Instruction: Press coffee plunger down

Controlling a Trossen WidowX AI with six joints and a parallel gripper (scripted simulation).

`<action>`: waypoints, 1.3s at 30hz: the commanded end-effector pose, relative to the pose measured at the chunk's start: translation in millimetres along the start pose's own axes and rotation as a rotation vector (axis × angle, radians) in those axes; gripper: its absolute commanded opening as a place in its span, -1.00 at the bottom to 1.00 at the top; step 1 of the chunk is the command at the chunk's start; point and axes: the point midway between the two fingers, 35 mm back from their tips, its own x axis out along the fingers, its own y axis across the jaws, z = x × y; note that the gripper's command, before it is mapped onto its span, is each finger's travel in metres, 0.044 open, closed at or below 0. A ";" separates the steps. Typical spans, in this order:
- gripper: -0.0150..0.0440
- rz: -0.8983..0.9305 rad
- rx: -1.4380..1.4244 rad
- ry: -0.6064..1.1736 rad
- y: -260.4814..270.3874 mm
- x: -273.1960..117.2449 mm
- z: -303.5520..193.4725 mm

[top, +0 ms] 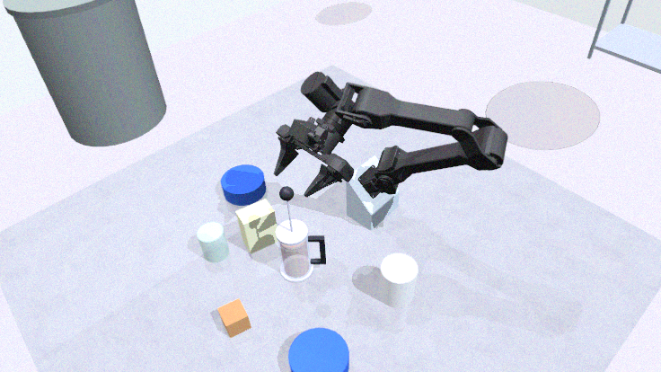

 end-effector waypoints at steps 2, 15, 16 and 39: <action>1.00 -0.003 0.000 0.000 0.4 7.6 -1.0; 0.82 0.001 0.001 -0.009 2.9 22.0 -0.1; 0.73 0.001 0.001 -0.009 2.9 22.0 -0.1; -0.07 0.001 0.001 -0.007 2.1 24.7 -3.1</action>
